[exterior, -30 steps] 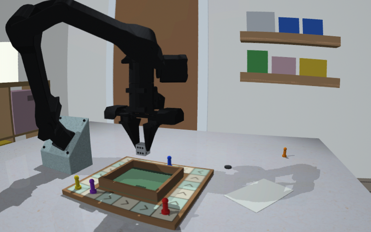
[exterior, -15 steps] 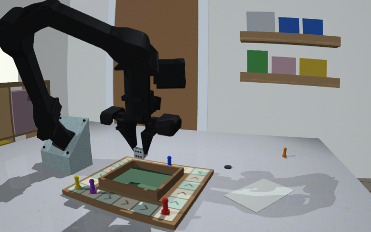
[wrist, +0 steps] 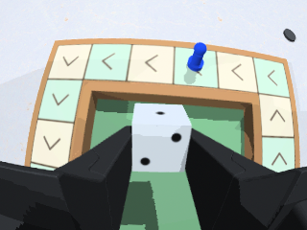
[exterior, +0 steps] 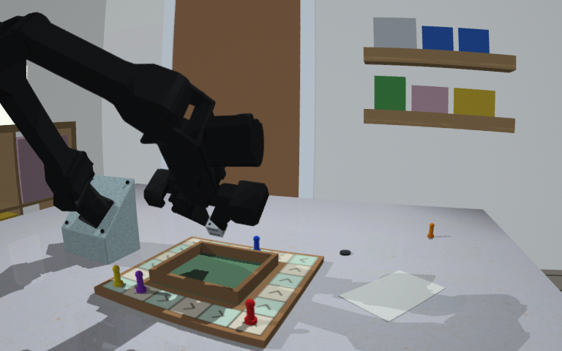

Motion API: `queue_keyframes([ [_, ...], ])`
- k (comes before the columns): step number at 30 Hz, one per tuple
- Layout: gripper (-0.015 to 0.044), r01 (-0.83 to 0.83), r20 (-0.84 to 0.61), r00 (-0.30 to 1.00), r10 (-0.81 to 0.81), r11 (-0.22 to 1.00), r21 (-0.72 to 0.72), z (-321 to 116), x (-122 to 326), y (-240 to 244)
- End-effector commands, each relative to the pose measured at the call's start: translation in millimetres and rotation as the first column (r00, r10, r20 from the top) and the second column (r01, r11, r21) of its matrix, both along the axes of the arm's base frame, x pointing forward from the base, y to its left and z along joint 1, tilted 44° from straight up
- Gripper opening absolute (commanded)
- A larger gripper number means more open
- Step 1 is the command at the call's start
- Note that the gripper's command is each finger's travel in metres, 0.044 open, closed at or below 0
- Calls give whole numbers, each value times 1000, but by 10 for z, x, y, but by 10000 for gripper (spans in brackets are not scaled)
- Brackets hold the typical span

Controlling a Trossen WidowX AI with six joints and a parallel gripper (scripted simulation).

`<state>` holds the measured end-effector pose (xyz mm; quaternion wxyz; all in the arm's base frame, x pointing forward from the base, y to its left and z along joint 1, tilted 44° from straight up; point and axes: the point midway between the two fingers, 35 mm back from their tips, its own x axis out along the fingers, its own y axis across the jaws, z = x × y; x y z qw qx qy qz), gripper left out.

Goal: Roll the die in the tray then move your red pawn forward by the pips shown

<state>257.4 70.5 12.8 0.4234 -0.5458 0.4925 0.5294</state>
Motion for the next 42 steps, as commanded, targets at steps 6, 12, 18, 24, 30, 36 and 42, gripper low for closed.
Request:
queue_keyframes([
  [6,0,-32,35,999,26,983,183,31,-1,-4],
  [12,0,-32,35,999,26,983,183,430,85,-3],
  [18,0,-32,35,999,26,983,183,415,65,-12],
  [24,0,-32,35,999,26,983,183,423,73,-10],
  [30,0,-25,32,999,20,984,178,408,64,-18],
  [36,0,-25,32,999,20,984,178,408,64,-18],
  [42,105,-25,32,999,20,984,178,408,64,-18],
])
